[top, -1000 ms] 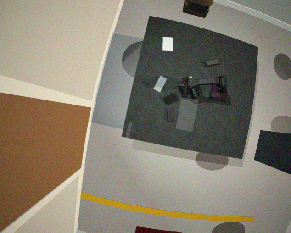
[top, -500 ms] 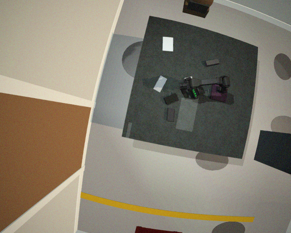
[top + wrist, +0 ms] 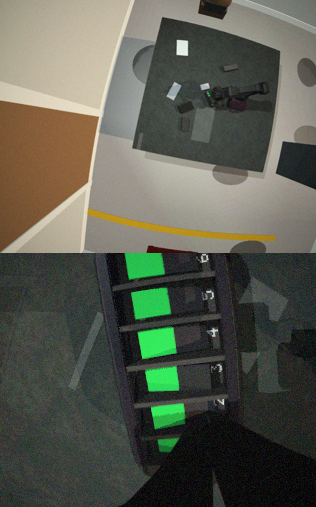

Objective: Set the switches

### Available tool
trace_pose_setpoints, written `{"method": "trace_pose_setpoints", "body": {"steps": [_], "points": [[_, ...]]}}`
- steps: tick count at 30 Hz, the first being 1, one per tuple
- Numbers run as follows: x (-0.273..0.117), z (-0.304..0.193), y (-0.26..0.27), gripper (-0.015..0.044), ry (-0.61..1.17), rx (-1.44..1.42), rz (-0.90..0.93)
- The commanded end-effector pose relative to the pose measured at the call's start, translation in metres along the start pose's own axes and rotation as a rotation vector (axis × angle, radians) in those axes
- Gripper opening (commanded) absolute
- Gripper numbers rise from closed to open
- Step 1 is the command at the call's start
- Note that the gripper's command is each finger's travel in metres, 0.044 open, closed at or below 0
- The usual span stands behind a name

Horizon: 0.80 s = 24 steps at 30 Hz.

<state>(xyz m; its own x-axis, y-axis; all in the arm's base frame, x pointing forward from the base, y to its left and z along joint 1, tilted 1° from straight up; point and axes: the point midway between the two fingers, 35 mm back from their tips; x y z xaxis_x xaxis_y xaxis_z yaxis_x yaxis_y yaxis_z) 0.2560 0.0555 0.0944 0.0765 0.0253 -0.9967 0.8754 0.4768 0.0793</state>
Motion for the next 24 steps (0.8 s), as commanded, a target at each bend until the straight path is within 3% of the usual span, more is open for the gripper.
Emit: {"method": "trace_pose_setpoints", "body": {"steps": [1,8,19,24], "points": [[0.004,-0.014,-0.019,0.0000,0.008,0.002,0.080],[0.019,-0.034,-0.048,0.0000,0.019,-0.006,0.209],[0.019,-0.033,-0.048,0.0000,0.014,-0.009,0.202],[0.009,-0.017,-0.034,0.0131,0.035,-0.001,0.145]]}}
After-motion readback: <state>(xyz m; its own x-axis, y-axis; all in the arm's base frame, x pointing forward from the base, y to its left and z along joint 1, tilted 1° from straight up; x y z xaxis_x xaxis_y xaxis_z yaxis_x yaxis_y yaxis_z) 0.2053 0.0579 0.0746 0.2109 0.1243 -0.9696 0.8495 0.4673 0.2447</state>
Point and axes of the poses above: the point midway between the two fingers, 35 mm back from their tips, its own x axis out along the fingers, its own y axis across the jaws, z = x × y, and after that the axes turned 1 degree about -x, right-handed
